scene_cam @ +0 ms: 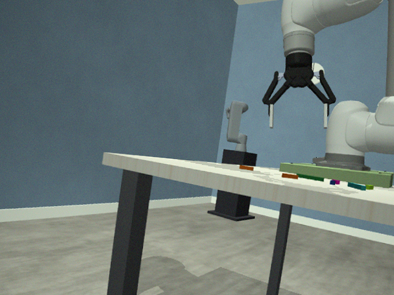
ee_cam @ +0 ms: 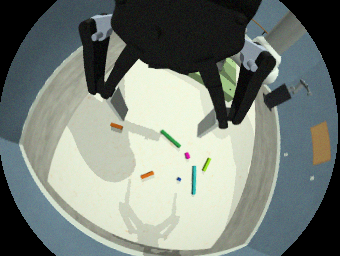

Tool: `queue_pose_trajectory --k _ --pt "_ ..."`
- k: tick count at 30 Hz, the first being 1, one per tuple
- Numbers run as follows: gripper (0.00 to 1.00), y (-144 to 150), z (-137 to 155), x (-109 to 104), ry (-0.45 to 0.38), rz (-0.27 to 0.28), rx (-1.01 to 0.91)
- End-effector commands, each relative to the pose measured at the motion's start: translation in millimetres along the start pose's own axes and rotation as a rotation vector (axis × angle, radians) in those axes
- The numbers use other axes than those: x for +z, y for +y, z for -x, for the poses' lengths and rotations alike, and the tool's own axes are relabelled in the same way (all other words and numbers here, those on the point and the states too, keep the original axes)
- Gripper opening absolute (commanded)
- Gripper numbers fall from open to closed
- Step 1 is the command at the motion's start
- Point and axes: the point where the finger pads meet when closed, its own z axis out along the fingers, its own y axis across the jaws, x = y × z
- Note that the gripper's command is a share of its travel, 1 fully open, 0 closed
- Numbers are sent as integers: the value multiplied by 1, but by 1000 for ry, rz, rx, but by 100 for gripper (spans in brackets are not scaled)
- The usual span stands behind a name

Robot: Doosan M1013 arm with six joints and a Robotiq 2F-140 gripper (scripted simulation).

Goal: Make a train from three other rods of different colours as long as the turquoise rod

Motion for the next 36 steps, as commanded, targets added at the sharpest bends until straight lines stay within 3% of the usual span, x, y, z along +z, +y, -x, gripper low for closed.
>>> queue_pose_trajectory --k 1,11,36 --pt "100 -18 25 23 -26 35 -162" --pt "100 -51 82 65 -98 87 -529" --pt "100 -51 82 66 -99 87 -532"
